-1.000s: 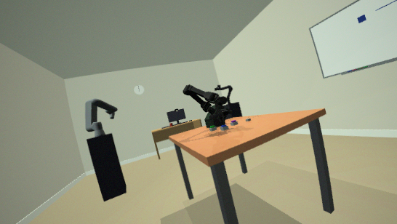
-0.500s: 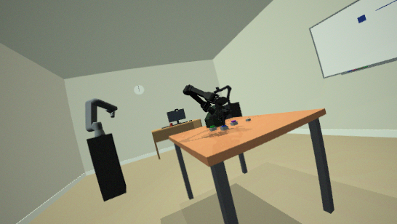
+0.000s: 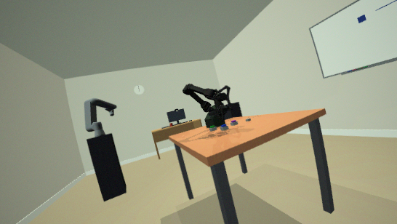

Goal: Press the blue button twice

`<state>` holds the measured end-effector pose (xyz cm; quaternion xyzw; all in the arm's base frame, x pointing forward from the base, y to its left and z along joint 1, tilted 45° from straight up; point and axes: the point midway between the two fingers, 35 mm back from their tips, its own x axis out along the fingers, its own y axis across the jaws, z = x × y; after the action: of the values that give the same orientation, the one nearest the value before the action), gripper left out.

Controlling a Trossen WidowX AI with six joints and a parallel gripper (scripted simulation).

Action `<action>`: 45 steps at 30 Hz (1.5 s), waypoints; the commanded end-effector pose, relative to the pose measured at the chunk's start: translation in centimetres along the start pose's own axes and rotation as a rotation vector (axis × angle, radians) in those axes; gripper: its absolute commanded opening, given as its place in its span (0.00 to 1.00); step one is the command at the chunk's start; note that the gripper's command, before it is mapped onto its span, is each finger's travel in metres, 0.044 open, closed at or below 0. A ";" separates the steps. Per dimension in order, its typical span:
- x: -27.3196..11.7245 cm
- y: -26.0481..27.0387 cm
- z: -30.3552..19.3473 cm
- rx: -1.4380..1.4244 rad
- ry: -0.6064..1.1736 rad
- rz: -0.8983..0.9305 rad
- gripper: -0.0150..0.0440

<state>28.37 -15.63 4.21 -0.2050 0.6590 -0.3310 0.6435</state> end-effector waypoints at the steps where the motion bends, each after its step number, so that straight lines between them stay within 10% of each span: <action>1: 0.0 -0.1 0.1 0.006 0.000 -0.002 0.29; 45: 0.7 -0.1 0.2 0.009 -0.003 -0.003 0.29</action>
<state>28.19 -17.54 2.58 -0.2034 0.6581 -0.3354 0.6426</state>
